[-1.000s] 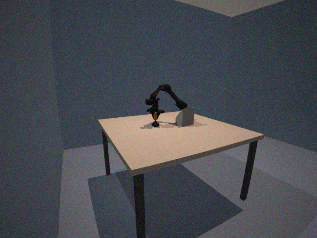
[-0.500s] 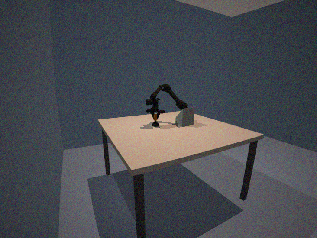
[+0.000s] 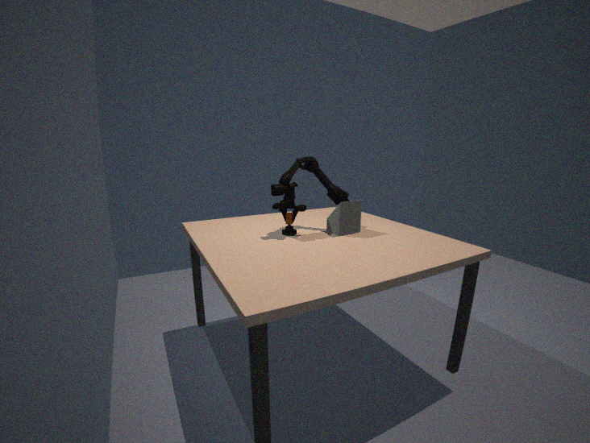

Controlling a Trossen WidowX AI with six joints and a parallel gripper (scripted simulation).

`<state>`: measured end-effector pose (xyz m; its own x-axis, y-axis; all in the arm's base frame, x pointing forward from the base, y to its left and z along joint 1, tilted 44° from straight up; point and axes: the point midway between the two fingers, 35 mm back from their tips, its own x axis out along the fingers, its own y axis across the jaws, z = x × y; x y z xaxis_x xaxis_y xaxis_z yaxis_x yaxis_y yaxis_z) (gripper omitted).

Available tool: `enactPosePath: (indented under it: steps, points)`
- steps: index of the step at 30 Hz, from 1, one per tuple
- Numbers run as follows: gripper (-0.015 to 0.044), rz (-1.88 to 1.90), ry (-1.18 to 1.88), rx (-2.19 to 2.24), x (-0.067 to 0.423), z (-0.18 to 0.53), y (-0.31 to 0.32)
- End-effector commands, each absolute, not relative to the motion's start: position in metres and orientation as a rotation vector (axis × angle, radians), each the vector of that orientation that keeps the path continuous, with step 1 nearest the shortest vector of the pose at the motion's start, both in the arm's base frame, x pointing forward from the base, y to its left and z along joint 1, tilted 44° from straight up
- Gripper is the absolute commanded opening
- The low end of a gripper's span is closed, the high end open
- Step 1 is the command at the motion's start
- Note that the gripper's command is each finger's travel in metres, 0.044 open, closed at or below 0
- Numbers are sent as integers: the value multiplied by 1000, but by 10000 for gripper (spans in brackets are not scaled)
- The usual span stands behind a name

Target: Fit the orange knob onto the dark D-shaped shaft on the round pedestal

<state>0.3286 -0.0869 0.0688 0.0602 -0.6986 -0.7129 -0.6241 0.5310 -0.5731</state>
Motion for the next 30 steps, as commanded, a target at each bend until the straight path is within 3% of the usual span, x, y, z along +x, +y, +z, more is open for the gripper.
enactPosePath:
  steps: [1,30]
  points:
    - [0,-77,1624,-1148,329,69,-86]
    - [0,95,1661,-1307,329,69,-88]
